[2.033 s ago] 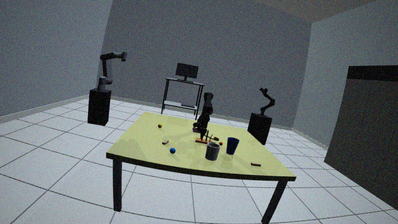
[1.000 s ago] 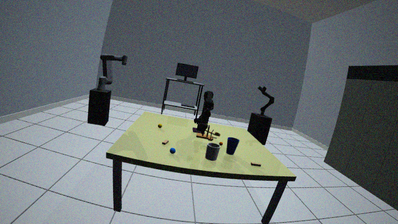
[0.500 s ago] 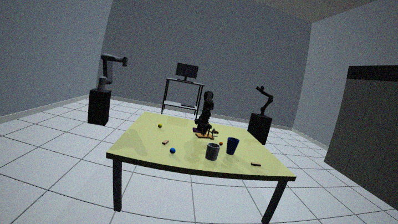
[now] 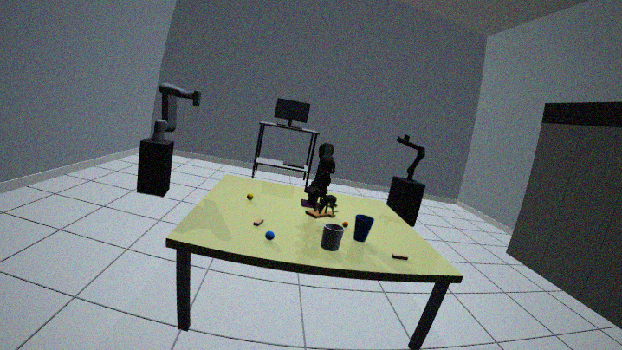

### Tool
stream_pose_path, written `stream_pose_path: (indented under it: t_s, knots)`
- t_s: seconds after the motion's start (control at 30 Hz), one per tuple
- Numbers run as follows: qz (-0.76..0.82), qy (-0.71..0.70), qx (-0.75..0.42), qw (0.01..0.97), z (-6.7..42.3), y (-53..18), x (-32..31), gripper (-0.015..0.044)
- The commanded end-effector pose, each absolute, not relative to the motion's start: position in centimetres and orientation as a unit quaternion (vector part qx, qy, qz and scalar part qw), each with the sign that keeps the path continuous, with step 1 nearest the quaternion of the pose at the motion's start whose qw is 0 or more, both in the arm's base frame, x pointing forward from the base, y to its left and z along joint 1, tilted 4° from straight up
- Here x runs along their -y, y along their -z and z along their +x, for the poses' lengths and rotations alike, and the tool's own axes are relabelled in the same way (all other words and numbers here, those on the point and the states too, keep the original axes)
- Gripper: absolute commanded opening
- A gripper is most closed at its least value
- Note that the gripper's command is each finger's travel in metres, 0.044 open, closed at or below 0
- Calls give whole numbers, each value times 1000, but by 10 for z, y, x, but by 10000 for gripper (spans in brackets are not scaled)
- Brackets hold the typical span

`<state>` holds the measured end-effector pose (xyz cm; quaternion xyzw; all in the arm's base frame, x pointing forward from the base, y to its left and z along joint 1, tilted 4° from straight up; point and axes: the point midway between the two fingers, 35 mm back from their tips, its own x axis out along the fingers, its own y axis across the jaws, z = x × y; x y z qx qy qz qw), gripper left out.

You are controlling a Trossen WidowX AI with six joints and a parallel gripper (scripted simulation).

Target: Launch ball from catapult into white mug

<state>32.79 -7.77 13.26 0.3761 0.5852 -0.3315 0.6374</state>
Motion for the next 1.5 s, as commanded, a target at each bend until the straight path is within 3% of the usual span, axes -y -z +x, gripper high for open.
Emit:
stream_pose_path:
  t_s: [0.0,1.23,1.47]
  knots:
    - [369,323,-585,646,331,-138,77,0]
    - [369,323,-588,643,338,-94,76,0]
    - [369,323,-588,643,338,-94,76,184]
